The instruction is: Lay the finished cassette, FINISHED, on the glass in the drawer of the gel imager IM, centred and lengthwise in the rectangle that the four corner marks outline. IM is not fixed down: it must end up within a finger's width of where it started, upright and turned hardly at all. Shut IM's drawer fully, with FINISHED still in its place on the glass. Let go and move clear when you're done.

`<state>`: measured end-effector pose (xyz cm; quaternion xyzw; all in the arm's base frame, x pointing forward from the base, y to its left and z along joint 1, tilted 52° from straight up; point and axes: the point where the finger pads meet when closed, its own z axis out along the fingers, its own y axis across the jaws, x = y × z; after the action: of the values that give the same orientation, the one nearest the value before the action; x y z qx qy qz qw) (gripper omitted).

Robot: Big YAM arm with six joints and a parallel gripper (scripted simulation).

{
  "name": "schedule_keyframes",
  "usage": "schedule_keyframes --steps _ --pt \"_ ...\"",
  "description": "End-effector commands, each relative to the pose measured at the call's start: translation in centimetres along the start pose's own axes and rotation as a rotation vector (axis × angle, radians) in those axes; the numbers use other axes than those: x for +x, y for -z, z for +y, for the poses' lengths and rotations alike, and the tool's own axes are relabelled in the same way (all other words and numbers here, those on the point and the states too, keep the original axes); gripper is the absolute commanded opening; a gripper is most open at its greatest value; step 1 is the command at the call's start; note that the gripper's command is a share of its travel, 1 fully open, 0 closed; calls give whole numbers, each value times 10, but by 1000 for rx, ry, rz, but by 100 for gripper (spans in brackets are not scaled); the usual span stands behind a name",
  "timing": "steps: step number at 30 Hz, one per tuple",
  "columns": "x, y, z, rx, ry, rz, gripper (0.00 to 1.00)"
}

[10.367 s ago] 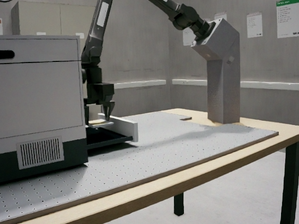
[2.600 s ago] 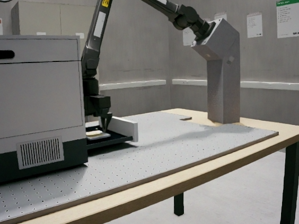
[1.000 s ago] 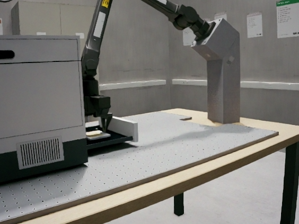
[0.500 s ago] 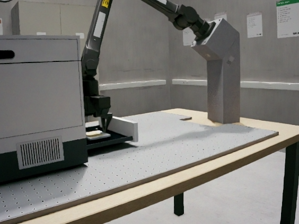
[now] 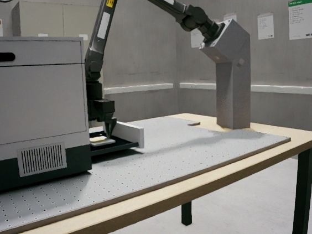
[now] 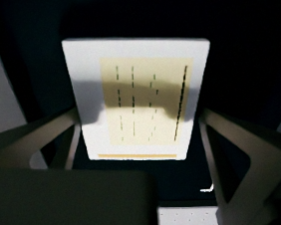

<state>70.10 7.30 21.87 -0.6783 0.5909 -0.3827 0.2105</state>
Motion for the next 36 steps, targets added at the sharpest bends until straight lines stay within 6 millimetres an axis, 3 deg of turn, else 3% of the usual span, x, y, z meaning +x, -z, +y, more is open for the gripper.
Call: schedule_keyframes --steps 1,28,31,36 --pt "7 15 -23 38 -9 3 92" --pt "8 16 -25 55 -9 4 92" --pt "7 16 -17 54 -1 2 92" --pt "6 15 -24 57 -5 1 92"
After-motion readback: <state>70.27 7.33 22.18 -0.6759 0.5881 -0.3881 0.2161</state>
